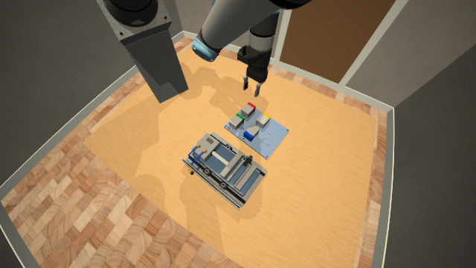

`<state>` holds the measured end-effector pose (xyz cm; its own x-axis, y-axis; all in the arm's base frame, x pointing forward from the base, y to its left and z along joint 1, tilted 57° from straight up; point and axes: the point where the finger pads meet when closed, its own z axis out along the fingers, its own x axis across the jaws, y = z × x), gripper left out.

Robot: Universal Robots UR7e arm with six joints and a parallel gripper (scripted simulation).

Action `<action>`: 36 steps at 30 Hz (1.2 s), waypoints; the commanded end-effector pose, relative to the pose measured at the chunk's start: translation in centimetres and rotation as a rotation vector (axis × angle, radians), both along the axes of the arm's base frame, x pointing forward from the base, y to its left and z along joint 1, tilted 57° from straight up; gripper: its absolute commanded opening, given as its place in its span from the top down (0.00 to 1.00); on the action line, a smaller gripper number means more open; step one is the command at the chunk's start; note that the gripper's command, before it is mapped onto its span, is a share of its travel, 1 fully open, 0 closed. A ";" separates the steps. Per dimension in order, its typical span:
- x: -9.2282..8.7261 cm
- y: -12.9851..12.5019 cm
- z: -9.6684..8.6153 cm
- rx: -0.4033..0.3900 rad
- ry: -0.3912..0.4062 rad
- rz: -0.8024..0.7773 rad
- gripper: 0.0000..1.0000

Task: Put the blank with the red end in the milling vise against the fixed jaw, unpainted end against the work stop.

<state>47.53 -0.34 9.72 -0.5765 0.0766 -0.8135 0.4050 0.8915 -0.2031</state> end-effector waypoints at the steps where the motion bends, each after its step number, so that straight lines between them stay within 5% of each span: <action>1: 0.5 -0.1 -0.4 -0.002 -0.005 0.002 0.00; 6: 0.5 -0.1 -0.4 -0.002 -0.005 0.002 0.00; 11: 4.2 -1.3 -4.8 -0.002 -0.005 0.002 0.00; 36: 4.8 -1.4 -5.4 -0.002 -0.005 0.002 0.00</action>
